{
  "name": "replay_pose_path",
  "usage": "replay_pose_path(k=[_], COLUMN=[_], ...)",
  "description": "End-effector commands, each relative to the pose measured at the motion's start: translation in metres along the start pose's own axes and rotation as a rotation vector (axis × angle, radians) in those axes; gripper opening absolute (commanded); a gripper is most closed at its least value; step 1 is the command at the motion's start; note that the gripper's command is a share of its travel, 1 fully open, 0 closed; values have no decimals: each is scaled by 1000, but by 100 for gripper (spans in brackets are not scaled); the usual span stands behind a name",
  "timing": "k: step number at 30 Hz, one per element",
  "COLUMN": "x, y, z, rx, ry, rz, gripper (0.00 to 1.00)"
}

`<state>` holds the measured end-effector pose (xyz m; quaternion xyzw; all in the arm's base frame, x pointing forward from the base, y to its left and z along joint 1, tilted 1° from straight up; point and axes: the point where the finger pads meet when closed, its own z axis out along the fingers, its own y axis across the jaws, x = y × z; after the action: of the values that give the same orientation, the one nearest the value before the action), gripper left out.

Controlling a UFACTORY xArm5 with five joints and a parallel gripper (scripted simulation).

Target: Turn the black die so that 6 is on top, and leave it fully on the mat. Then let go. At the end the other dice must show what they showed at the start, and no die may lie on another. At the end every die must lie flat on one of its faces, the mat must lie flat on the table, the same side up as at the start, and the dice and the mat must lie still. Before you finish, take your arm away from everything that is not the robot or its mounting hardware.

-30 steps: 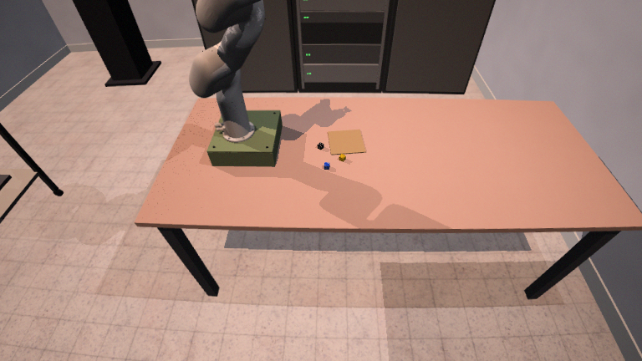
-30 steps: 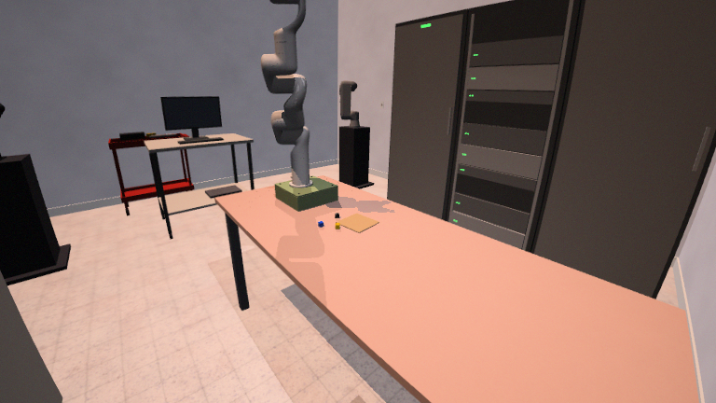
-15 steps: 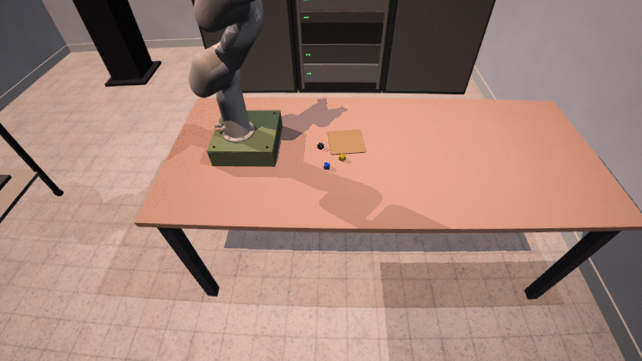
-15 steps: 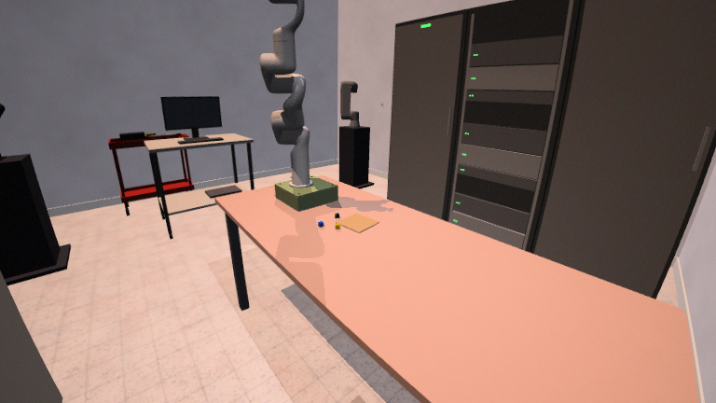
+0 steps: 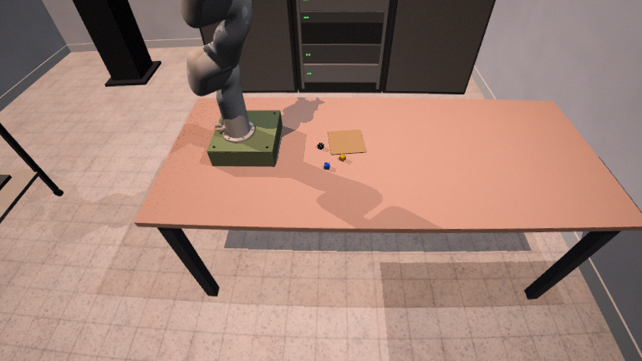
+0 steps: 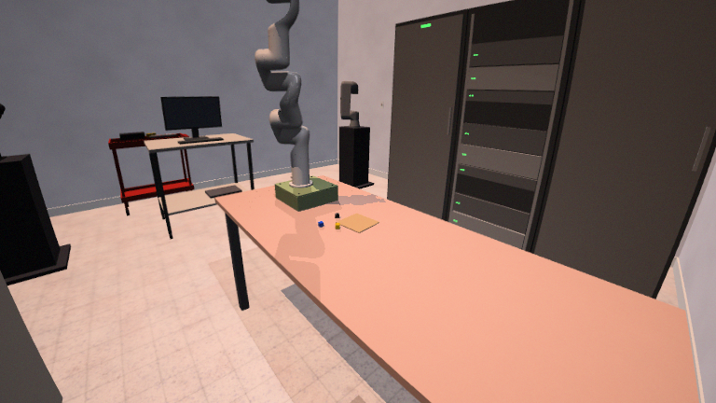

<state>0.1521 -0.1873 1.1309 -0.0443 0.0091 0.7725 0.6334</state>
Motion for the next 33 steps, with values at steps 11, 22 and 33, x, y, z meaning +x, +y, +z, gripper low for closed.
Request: replay_pose_path(k=[11,22,33], x=[138,226,319], y=[94,113,109], z=[26,25,10], rx=[-52,-34,24], ry=[281,443,621], rz=[-58,-88,-117], gripper=[100,100,100])
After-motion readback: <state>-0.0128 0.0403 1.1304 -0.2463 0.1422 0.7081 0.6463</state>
